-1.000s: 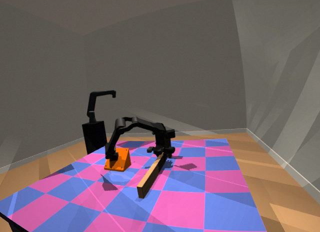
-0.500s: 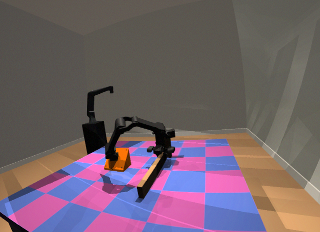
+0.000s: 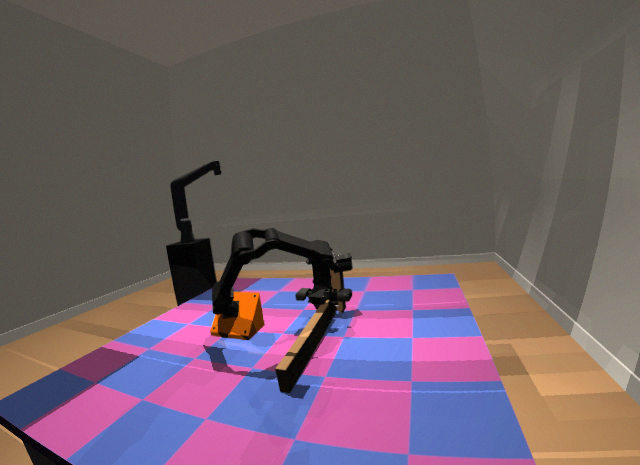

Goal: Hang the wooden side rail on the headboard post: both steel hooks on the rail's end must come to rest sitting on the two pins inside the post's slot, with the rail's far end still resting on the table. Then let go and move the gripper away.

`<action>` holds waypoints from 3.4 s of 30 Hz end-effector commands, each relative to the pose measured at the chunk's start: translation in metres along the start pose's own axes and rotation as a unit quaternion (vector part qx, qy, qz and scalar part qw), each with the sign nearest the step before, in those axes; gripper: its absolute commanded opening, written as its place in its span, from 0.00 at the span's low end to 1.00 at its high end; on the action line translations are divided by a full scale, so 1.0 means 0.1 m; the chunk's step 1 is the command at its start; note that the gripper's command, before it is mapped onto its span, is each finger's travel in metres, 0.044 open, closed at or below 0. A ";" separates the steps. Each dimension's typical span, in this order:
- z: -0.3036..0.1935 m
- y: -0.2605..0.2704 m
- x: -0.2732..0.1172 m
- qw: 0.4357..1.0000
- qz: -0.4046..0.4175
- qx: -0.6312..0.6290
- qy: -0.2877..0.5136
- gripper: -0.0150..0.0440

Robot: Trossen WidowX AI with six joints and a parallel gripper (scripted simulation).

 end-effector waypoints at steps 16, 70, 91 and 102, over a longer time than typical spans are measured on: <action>-0.04 0.01 -0.03 1.000 0.004 -0.003 -0.001 0.25; -0.08 0.02 -0.02 1.000 0.004 -0.003 -0.001 0.25; -0.10 0.01 -0.02 1.000 0.004 -0.003 -0.001 0.25; -0.11 0.02 -0.03 1.000 0.004 -0.003 -0.001 0.25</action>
Point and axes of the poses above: the point midway between the two fingers, 35 mm back from their tips, its own x axis out along the fingers, its own y axis across the jaws, z = x × y, the point moved 10 cm from there along -x, back along the fingers, and after that the axes turned 5 degrees about -x, right-handed, at the moved point
